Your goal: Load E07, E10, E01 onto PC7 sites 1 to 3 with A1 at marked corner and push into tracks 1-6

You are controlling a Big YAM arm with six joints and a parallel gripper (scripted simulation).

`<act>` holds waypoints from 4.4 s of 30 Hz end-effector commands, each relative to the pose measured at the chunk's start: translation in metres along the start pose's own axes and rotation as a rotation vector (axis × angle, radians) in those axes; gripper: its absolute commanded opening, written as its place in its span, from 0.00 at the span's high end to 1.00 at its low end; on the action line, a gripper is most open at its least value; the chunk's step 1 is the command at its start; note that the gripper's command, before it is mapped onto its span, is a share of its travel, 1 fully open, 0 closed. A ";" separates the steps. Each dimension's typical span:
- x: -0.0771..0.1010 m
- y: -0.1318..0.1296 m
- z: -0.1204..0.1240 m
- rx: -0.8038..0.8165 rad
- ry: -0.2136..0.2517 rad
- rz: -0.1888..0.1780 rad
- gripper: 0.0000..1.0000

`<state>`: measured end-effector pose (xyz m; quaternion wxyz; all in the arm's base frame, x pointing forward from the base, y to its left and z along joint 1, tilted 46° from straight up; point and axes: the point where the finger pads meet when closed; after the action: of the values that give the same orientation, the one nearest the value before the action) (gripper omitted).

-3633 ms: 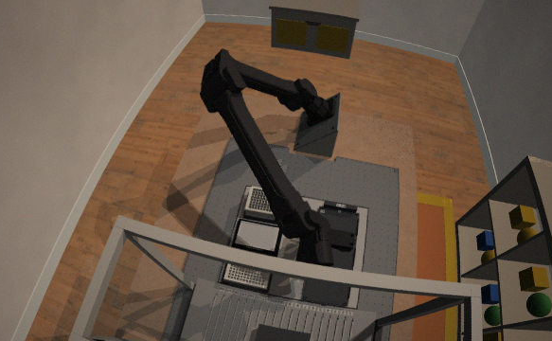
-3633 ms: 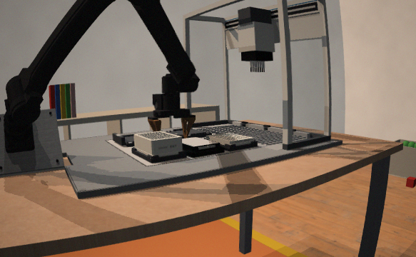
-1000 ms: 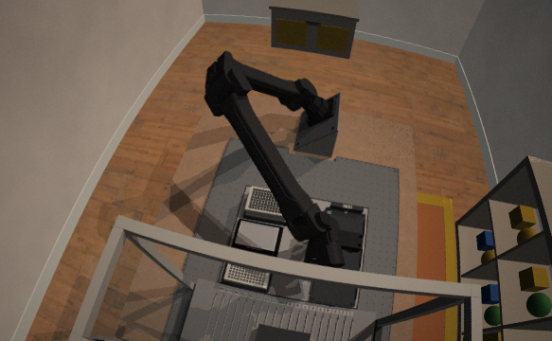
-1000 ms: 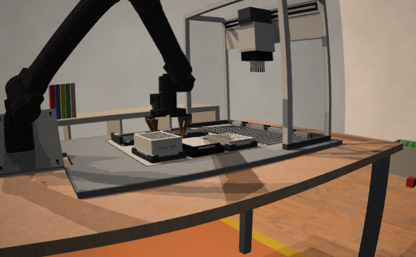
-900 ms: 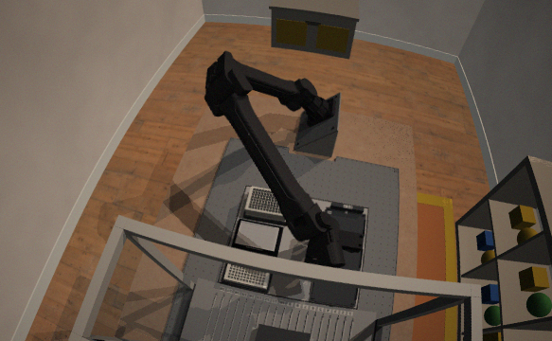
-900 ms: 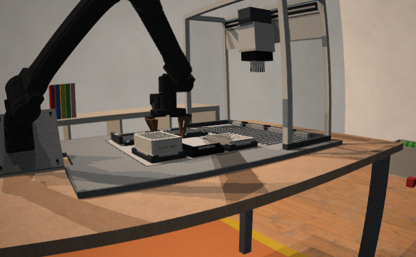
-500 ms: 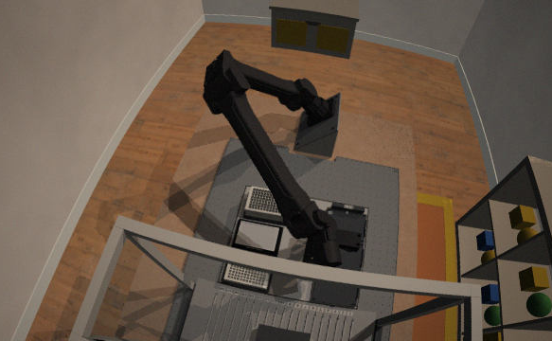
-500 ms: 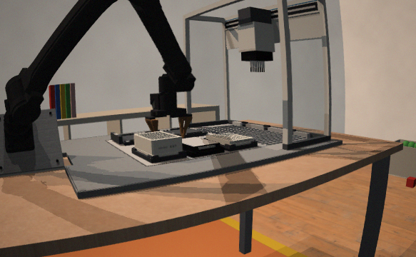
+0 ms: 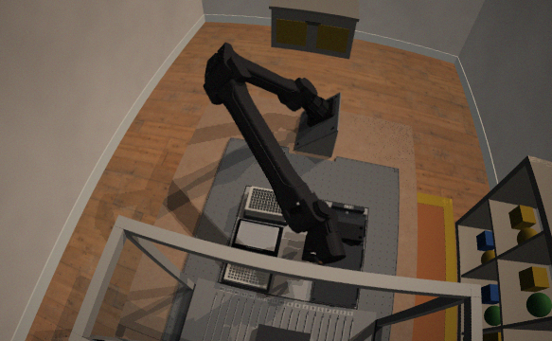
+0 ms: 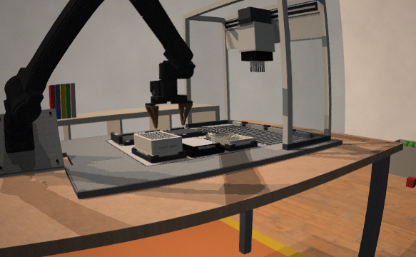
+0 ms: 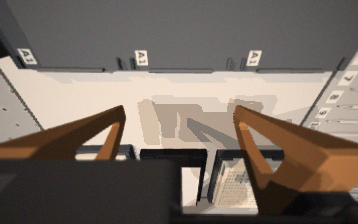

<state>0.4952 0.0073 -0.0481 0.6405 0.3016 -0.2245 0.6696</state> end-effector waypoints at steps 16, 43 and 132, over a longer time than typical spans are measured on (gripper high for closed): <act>0.088 -0.016 -0.005 -0.026 -0.015 0.051 0.00; 0.075 -0.062 0.131 -0.034 -0.006 0.036 0.00; -0.019 -0.095 0.194 -0.011 0.002 0.032 1.00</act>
<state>0.6008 -0.1401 0.0550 0.6409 0.3021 -0.2253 0.6688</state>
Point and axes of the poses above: the point where the finger pads meet when closed, its own x axis back along the fingers, its own y axis across the jaws, z = x × y, and after that the axes turned 7 degrees about x, right-handed
